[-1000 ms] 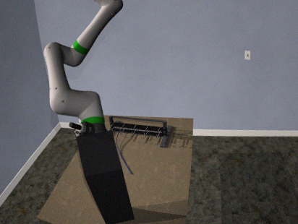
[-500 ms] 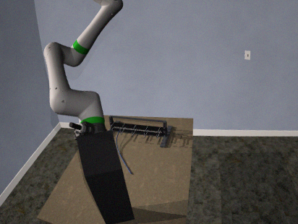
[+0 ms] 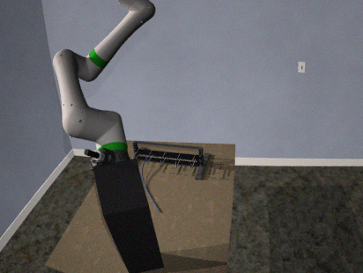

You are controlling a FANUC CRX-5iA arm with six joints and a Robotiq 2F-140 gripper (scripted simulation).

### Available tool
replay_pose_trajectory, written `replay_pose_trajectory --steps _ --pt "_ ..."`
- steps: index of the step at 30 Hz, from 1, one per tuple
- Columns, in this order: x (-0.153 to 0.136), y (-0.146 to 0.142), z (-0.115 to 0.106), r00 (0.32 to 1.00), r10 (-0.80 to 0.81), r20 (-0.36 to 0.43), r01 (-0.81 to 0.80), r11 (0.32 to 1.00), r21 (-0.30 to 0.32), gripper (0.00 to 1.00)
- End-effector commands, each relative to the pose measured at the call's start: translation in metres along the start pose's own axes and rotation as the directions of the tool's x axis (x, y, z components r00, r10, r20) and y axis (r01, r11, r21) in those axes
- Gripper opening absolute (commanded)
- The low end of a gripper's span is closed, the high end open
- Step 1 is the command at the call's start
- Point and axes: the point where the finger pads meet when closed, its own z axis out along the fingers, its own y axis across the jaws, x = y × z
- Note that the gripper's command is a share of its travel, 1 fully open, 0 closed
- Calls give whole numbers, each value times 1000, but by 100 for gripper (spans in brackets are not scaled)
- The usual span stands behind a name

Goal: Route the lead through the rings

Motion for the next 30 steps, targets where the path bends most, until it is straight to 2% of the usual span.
replay_pose_trajectory --steps 1,2,15,18,19,30 --pt "21 -11 1 999 37 -37 -36 999 17 100" --pt "43 -24 0 994 75 -76 -73 997 38 100" --pt "150 -90 -15 935 271 -229 -231 955 186 100" --pt "158 -95 -17 928 286 -237 -242 950 200 100" --pt "180 -111 -24 908 330 -260 -270 932 241 100" --pt "258 -171 -58 820 485 -305 -348 844 407 100"
